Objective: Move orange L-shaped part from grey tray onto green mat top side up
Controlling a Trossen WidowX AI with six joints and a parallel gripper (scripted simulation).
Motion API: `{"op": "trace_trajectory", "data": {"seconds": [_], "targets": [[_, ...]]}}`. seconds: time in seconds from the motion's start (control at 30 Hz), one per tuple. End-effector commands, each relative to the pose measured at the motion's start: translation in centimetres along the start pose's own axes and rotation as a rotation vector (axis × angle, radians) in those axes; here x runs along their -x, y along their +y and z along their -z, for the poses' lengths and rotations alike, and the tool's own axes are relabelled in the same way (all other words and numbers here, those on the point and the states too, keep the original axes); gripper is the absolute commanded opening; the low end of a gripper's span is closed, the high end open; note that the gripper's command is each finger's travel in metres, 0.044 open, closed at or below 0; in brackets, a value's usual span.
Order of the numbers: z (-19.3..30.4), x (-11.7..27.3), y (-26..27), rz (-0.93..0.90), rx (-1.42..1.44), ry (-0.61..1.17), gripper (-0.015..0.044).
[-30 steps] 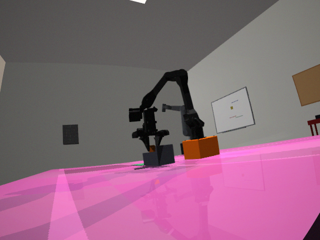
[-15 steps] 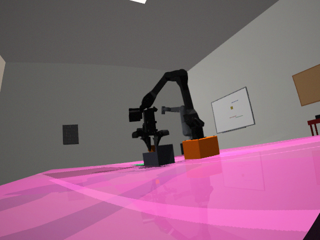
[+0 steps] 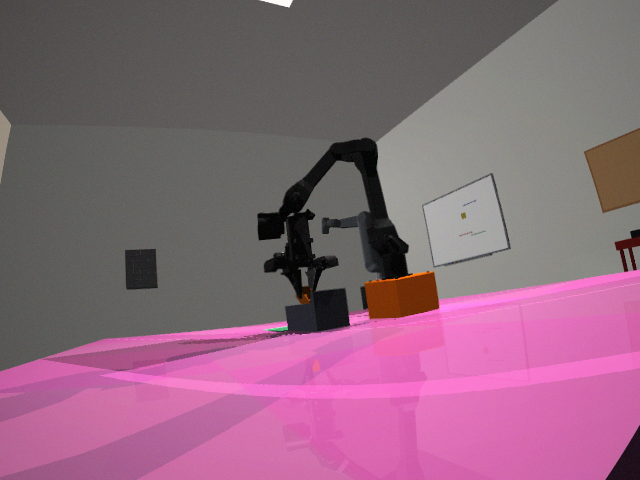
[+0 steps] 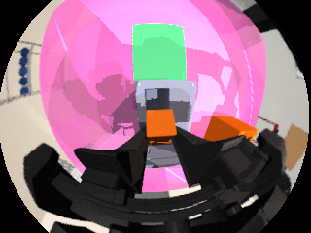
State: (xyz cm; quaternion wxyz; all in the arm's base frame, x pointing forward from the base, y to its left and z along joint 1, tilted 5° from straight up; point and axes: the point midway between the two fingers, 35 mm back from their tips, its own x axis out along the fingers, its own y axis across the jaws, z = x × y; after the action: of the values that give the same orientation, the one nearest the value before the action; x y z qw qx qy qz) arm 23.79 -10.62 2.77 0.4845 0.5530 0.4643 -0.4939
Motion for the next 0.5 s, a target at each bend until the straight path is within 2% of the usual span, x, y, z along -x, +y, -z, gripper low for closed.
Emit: {"op": "trace_trajectory", "data": {"seconds": [0.0, 0.47], "targets": [[0.0, 0.6, 0.1, -0.004, 0.001, 0.002, 0.0000], [0.0, 2.9, 0.1, -0.004, -0.001, 0.003, 0.0000]]}}
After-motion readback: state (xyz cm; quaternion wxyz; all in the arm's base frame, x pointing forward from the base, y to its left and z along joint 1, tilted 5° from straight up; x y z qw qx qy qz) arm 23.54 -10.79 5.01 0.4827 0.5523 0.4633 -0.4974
